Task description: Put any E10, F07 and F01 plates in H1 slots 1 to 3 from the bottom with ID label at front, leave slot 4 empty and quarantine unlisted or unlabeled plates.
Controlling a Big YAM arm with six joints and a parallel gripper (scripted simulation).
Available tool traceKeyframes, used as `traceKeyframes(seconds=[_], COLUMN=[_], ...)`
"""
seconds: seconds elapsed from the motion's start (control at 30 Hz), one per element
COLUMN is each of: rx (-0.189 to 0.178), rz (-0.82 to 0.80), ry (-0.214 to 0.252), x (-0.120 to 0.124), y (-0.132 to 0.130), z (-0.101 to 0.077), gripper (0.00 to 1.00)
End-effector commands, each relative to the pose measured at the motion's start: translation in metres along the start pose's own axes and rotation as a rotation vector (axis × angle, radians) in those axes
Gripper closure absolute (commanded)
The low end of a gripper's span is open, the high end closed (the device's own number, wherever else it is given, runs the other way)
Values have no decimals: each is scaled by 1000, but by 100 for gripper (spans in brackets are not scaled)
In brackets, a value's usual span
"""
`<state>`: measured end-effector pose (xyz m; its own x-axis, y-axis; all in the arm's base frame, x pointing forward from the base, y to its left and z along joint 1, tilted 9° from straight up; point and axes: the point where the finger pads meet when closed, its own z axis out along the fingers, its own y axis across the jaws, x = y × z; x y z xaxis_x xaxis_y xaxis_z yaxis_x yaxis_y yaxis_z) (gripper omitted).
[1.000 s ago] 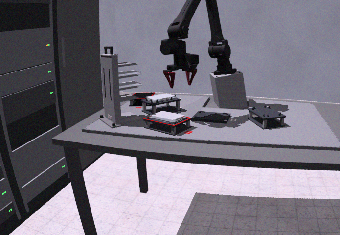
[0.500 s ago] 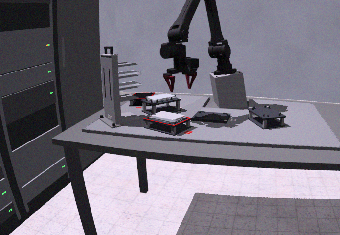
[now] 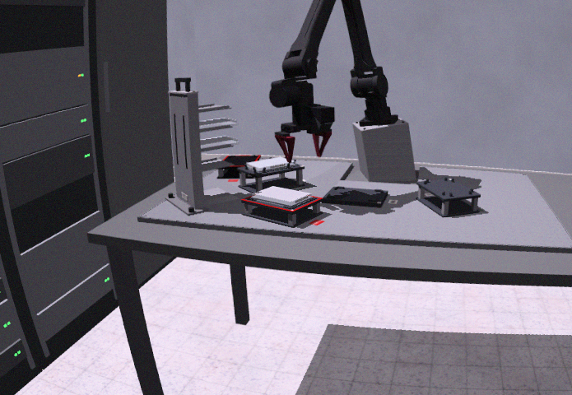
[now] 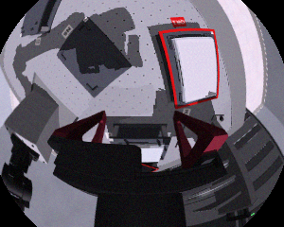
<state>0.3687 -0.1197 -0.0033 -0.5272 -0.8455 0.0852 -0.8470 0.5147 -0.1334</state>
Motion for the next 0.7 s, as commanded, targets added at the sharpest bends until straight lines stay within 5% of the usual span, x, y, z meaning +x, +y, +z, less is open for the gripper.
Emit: traceKeyframes(seconds=[0.0, 0.1, 0.13, 0.27, 0.3, 0.67], rx=[14, 13, 41, 10, 36, 36], rz=[4, 3, -2, -2, 4, 4], ry=[-7, -7, -16, -6, -13, -13], x=[3, 3, -2, 1, -3, -3], y=[-4, -4, -8, -2, -13, -14], z=[3, 5, -3, 15, 3, 3], gripper=[0, 0, 0, 0, 0, 0])
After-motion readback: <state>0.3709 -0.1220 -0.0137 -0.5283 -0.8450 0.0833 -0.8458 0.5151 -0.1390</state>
